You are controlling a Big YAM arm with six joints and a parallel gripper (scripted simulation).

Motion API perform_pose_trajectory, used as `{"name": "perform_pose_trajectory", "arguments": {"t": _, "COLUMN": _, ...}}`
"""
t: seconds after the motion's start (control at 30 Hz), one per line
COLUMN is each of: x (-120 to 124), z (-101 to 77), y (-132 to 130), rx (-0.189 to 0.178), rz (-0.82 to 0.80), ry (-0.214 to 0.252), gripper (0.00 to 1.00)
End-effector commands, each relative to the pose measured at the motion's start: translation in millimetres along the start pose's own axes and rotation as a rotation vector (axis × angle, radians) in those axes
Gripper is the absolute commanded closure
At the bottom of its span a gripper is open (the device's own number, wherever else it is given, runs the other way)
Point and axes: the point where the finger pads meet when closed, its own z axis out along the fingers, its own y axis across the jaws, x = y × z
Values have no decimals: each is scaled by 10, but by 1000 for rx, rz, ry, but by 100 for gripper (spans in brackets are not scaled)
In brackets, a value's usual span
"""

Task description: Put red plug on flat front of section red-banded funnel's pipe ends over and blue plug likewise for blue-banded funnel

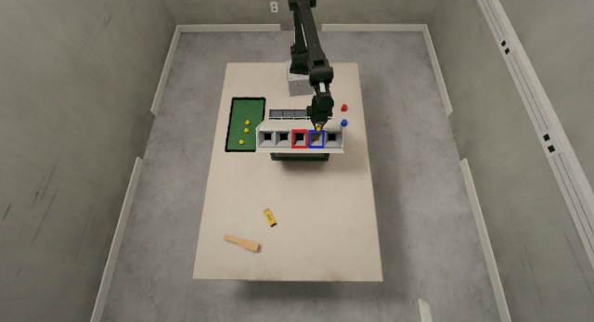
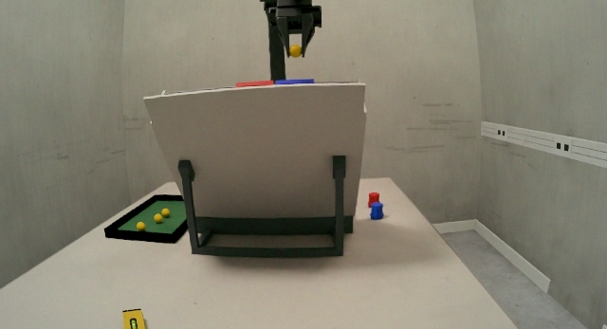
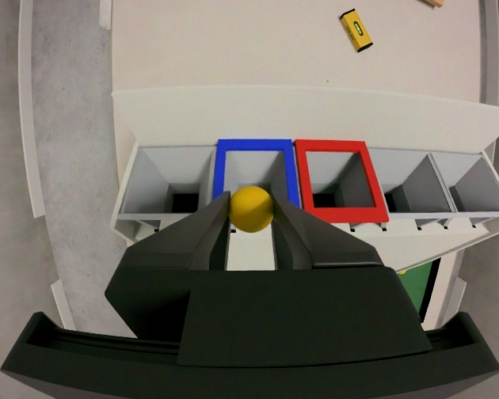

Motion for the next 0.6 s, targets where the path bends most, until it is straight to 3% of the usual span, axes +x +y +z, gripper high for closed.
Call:
{"name": "perform_pose_trajectory", "arguments": {"t": 0.0, "x": -142, "z": -62, "y": -39, "rx": -2, "rz": 1, "ry": -18, "gripper": 100}}
{"name": "perform_pose_trajectory", "arguments": {"t": 0.57, "x": -170, "z": -63, "y": -51, "rx": -2, "rz": 1, "ry": -18, "gripper": 100}}
